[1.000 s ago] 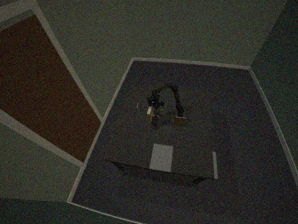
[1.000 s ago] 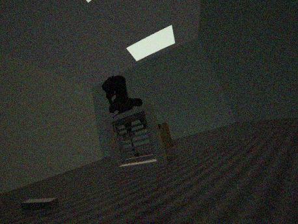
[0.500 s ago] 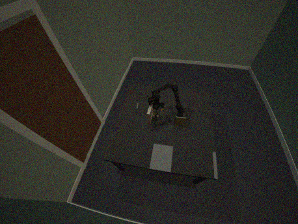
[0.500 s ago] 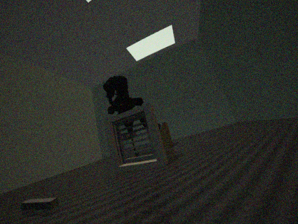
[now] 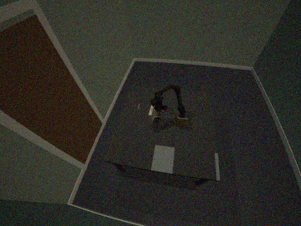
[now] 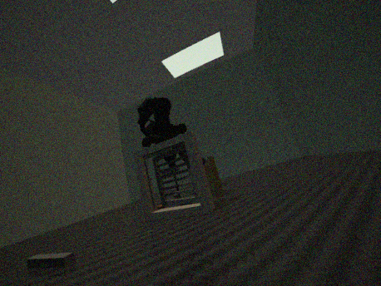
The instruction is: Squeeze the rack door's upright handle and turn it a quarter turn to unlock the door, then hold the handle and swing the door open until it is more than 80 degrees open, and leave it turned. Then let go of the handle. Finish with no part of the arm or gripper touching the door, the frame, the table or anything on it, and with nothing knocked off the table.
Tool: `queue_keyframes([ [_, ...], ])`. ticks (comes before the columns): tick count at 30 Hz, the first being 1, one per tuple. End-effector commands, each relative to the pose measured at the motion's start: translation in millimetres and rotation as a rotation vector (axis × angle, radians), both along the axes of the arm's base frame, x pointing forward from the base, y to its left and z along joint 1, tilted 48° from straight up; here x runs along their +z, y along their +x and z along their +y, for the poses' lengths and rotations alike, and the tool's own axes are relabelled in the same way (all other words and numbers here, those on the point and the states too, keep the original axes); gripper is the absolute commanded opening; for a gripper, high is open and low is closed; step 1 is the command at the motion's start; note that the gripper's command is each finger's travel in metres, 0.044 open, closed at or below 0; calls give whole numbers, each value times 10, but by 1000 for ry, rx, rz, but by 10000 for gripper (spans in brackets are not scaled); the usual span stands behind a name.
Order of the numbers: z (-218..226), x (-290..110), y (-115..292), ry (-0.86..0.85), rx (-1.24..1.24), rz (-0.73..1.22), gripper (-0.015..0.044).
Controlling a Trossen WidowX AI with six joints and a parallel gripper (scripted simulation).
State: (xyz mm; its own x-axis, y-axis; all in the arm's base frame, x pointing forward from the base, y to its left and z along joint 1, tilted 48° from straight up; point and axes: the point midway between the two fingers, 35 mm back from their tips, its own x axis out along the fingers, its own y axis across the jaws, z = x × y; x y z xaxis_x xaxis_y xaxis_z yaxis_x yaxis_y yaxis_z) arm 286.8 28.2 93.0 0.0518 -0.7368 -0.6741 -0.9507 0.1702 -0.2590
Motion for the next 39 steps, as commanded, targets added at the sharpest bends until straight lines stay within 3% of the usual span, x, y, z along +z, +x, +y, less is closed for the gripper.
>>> queue_keyframes([
  [1,12,-19,-17,12,-56,-74,13],
  [39,366,-442,-460,47,-450,-499,13],
])
